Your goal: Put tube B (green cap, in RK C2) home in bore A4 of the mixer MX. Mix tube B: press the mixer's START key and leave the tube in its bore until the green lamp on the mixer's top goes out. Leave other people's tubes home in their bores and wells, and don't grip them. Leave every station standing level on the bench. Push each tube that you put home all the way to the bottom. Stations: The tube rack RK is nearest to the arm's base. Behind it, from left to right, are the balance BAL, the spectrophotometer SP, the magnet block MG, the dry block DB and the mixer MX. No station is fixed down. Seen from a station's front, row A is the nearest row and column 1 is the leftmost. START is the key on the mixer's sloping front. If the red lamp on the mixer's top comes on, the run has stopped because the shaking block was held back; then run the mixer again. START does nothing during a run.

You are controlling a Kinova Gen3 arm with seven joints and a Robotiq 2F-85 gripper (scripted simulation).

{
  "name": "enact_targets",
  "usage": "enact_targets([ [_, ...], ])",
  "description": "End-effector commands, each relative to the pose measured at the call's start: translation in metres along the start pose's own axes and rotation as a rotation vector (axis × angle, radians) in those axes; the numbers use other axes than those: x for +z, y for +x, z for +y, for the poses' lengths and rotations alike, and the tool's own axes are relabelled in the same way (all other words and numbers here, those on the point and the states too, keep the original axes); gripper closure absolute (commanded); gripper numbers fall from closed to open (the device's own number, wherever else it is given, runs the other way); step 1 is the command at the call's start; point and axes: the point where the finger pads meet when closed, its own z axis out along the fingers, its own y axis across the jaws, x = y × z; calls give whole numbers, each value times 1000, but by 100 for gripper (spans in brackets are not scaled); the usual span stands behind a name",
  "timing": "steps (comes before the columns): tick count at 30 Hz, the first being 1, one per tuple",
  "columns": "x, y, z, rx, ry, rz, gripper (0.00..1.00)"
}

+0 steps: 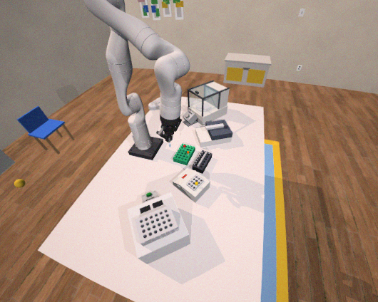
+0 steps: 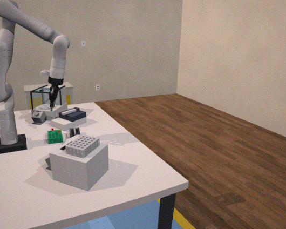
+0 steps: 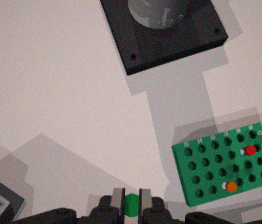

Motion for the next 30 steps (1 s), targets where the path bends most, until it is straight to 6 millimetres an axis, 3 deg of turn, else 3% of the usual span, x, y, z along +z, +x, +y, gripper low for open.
enact_targets([
  [1, -1, 1, -4, 19, -4, -1, 90],
  [30, 5, 29, -82, 478, -102, -1, 90],
])
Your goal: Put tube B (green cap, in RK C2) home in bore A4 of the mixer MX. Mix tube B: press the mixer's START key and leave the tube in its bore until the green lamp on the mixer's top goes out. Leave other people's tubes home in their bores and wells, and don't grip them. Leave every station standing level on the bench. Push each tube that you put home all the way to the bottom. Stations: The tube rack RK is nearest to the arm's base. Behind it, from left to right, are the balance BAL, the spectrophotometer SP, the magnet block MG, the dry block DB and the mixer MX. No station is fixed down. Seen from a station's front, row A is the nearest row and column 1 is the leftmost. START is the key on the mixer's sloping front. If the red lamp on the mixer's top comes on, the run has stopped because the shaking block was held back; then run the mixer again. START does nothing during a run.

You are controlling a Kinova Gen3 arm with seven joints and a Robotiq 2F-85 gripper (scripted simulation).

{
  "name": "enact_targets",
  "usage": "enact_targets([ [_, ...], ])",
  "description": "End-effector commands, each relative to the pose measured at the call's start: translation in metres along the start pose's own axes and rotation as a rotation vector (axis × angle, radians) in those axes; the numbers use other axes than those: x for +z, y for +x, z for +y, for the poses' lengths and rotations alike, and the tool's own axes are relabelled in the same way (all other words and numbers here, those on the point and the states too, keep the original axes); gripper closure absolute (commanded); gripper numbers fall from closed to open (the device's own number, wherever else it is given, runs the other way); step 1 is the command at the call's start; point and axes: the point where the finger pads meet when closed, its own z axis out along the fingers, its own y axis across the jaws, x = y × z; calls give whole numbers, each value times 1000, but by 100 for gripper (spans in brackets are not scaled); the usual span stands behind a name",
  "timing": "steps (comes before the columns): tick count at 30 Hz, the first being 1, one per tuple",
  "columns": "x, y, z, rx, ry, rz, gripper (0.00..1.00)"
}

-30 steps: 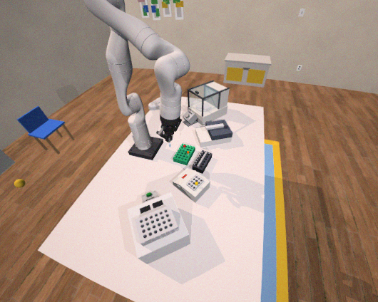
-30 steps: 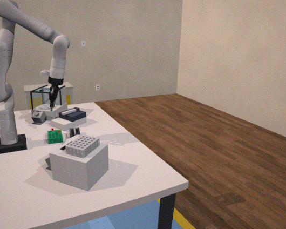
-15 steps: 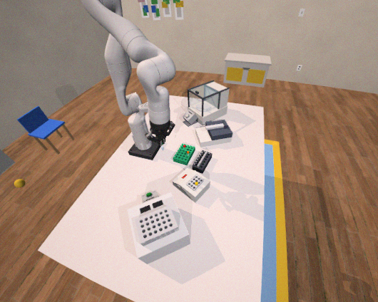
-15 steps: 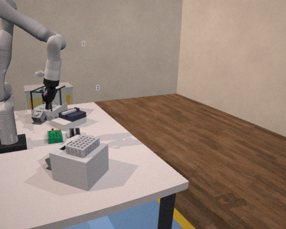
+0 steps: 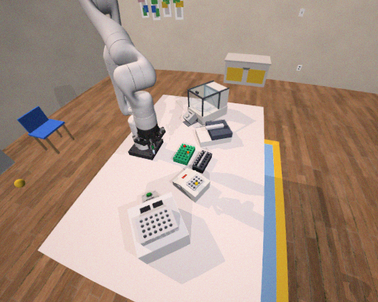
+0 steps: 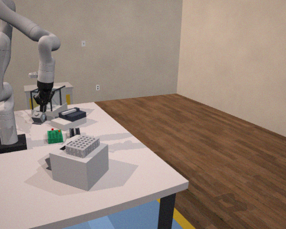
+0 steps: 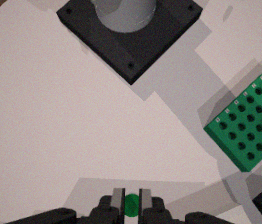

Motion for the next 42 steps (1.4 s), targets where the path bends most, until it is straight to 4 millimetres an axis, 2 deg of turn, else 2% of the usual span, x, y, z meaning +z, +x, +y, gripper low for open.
enact_targets([
  [1, -1, -2, -10, 14, -3, -1, 90],
  [16, -2, -7, -53, 14, -3, -1, 90],
  [21, -2, -7, -54, 14, -3, -1, 90],
  [26, -4, -16, -56, 14, -3, -1, 90],
  [42, -14, -65, -64, 14, -3, -1, 90],
])
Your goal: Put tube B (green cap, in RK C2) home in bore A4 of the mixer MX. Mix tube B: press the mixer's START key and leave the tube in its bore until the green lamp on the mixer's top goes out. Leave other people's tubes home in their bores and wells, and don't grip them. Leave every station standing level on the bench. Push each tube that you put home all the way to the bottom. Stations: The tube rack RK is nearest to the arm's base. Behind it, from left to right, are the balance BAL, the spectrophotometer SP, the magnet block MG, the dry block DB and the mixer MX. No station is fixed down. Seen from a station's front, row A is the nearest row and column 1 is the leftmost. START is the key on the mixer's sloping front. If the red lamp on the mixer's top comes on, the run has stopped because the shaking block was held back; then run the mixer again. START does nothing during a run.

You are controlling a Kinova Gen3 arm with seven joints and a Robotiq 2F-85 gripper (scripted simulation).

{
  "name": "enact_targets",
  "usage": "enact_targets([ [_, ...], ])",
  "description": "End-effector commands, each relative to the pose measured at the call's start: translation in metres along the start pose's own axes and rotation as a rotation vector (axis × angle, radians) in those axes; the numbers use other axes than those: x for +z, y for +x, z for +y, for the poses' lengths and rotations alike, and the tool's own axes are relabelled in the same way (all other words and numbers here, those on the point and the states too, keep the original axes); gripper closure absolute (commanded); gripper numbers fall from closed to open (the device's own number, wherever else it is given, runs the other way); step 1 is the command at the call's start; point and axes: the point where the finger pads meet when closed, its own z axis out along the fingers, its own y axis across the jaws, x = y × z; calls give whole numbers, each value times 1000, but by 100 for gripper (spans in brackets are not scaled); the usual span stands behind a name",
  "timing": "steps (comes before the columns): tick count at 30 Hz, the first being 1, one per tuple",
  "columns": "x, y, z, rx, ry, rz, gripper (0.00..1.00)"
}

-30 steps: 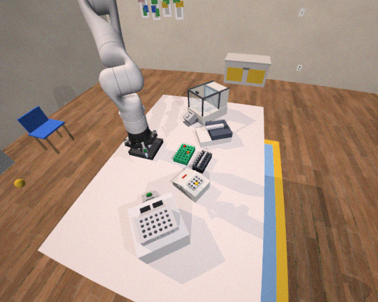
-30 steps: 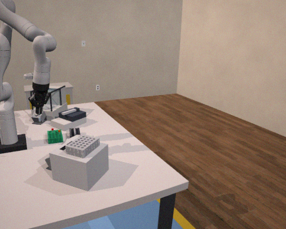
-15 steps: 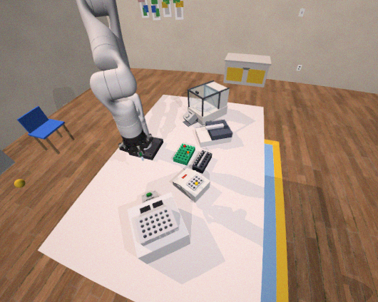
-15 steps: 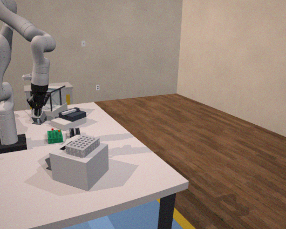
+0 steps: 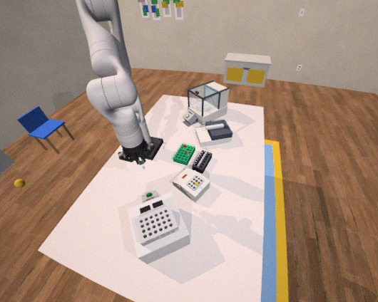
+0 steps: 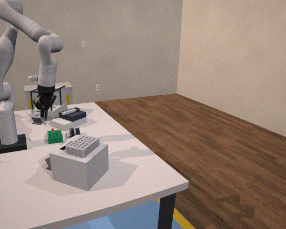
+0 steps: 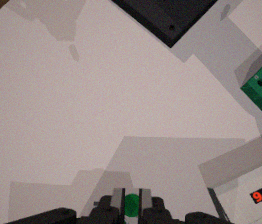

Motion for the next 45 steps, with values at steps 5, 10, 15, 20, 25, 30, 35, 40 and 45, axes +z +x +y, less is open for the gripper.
enact_targets([
  [5, -4, -17, -3, 0, 0, -1, 90],
  [10, -8, -33, -5, 0, 0, -1, 90],
  [15, -11, -49, -8, 0, 0, -1, 90],
  [20, -13, -59, -9, 0, 0, -1, 90],
  [25, -17, -75, -11, 0, 0, -1, 90],
  [30, -20, -91, -14, 0, 0, -1, 90],
  [35, -22, -101, -15, 0, 0, -1, 90],
  [40, -26, -117, -18, 0, 0, -1, 90],
  [45, -29, -133, -20, 0, 0, -1, 90],
])
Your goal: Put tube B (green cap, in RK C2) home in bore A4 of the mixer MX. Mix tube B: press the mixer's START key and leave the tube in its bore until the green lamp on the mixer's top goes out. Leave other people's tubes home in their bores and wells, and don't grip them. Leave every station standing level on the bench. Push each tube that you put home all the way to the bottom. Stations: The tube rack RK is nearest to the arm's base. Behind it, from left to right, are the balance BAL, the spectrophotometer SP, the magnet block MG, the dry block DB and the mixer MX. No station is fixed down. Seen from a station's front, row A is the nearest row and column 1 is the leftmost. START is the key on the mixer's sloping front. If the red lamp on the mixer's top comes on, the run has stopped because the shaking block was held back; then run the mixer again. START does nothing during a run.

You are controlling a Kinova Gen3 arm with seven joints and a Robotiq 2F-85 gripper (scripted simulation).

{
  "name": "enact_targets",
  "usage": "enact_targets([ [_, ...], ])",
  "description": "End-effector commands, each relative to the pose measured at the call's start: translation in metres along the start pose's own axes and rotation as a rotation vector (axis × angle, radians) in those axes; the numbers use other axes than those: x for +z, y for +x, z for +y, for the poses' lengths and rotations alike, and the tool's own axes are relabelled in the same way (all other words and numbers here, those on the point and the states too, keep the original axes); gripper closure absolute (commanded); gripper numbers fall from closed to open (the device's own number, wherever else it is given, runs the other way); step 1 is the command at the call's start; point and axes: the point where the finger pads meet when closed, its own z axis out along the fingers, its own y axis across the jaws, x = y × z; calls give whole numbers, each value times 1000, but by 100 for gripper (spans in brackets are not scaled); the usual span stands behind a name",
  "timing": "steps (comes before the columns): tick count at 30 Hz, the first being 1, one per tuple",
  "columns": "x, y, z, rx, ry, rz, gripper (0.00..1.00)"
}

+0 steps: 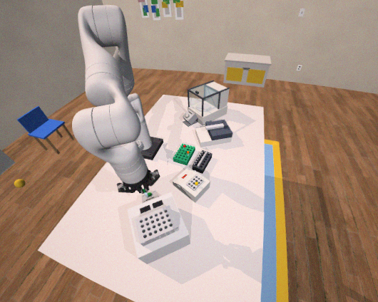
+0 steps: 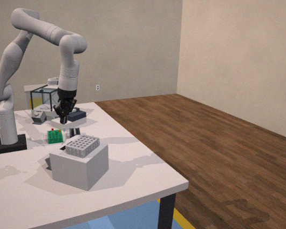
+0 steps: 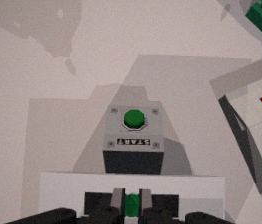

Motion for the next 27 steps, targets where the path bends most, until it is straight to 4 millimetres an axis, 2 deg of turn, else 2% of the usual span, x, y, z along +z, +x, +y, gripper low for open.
enact_targets([
  [1, -3, -12, -2, 0, 0, -1, 90],
  [5, -6, -24, -4, 0, 0, -1, 90],
  [7, -6, -24, -4, 0, 0, -1, 90],
  [20, -15, -66, -10, 0, 0, -1, 90],
  [27, -15, -66, -10, 0, 0, -1, 90],
])
